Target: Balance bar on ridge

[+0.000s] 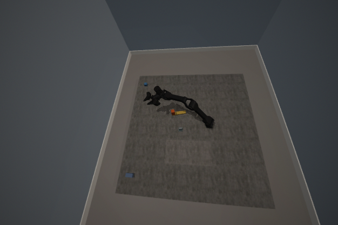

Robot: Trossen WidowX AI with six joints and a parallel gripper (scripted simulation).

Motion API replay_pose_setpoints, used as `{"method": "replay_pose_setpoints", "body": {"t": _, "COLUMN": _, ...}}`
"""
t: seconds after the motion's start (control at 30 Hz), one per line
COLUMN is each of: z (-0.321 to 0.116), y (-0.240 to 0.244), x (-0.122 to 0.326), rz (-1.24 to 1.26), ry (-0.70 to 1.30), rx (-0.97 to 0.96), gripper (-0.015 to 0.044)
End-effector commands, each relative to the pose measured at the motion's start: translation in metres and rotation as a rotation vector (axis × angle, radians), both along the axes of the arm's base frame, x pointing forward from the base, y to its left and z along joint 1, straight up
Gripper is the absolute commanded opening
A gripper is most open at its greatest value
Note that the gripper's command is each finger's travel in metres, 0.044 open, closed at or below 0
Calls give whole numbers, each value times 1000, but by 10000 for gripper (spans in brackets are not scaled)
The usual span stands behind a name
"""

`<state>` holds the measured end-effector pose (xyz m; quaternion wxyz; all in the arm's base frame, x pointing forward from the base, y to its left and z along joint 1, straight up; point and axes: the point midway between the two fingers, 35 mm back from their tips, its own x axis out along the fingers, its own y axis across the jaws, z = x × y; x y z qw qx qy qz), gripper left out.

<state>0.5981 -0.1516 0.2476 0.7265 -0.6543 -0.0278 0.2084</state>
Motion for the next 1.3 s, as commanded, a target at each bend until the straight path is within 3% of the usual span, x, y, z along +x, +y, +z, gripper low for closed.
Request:
{"method": "replay_pose_setpoints", "body": {"t": 0.0, "z": -3, "y": 0, "x": -4, "rz": -53, "ry": 79, "rx": 119, "gripper": 315}}
{"method": "replay_pose_setpoints", "body": {"t": 1.27, "z": -33, "y": 0, "x": -51, "rz": -670, "ry": 659, "rx": 1180, "gripper": 315}}
